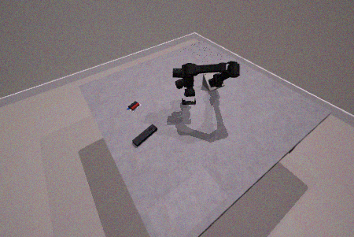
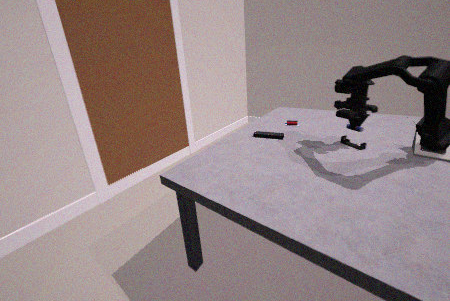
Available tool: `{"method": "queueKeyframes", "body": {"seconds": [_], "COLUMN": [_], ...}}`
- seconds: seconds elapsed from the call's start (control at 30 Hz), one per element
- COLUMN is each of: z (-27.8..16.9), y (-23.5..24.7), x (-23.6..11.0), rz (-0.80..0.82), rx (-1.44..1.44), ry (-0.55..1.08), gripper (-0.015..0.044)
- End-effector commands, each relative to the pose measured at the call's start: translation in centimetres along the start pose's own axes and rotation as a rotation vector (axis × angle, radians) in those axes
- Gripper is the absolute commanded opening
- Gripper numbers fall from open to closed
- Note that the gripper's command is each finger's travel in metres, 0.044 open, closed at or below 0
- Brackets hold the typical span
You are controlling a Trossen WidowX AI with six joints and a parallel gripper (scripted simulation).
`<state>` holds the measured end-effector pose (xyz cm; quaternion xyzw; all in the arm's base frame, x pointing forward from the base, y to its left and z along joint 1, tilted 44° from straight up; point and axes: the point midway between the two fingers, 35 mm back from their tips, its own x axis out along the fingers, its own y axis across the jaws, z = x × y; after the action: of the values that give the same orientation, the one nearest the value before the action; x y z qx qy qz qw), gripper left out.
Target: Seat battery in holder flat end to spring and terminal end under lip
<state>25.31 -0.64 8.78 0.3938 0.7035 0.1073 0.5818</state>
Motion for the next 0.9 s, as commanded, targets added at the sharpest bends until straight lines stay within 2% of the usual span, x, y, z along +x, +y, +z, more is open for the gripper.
{"method": "queueKeyframes", "body": {"seconds": [0.0,0.87], "z": [-0.1,0.5], "y": [0.3,0.5], "x": [-0.2,3.9], "rz": [0.002,-0.016], "rx": [-0.021,-0.001], "ry": [-0.002,-0.263], "gripper": [0.0069,0.0069]}}
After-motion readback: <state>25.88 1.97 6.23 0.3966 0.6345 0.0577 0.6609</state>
